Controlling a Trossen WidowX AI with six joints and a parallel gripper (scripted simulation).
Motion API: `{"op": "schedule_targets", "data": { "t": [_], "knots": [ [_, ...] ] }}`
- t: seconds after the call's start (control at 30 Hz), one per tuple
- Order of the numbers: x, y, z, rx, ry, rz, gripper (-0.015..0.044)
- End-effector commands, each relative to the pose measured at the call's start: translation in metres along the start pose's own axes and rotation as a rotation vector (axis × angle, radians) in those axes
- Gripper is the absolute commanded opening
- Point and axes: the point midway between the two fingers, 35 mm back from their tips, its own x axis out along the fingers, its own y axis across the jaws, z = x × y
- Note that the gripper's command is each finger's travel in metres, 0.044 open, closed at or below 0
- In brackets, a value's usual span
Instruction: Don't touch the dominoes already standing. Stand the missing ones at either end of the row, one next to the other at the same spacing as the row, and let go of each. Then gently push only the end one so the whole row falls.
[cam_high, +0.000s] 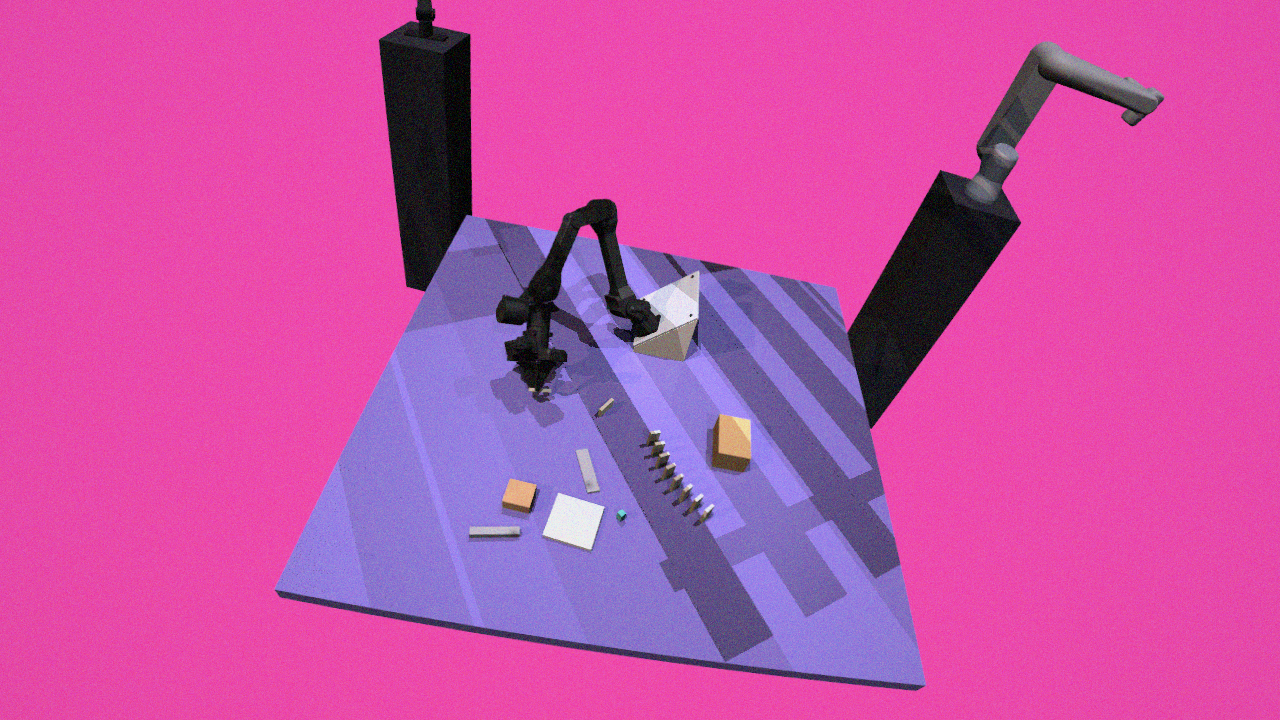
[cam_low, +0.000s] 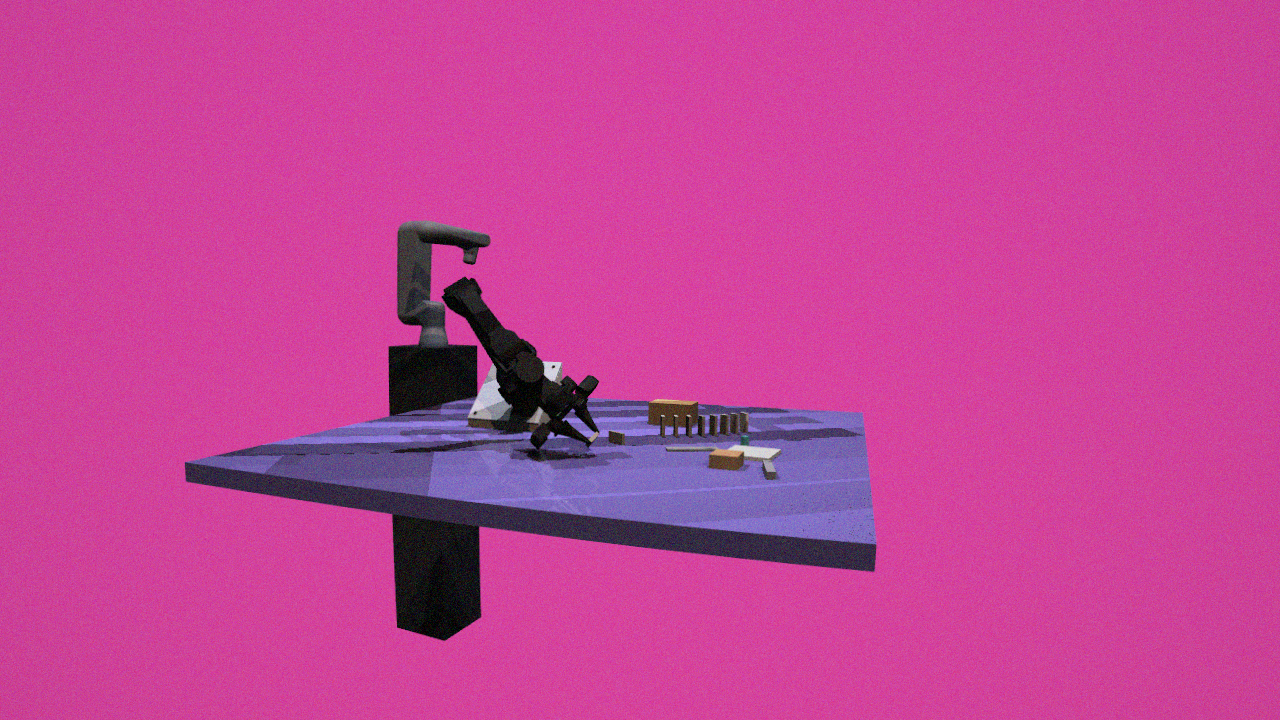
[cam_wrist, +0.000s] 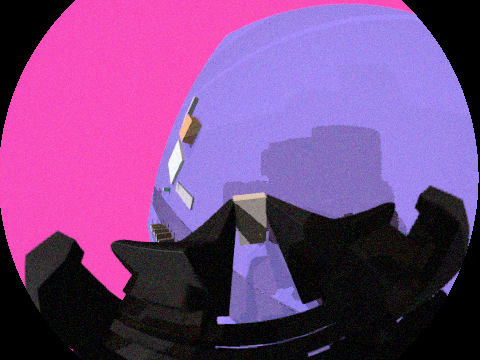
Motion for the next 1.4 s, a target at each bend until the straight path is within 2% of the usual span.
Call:
{"op": "schedule_targets", "data": {
  "t": [0.0, 0.77, 1.37],
  "knots": [
    [-0.001, -0.005, 0.003, -0.007, -0.07, 0.024, 0.0107],
    [-0.049, -0.031, 0.016, -0.248, -0.538, 0.109, 0.0107],
    [-0.098, -0.018, -0.017, -0.644, -0.734, 0.112, 0.0107]
  ]
}}
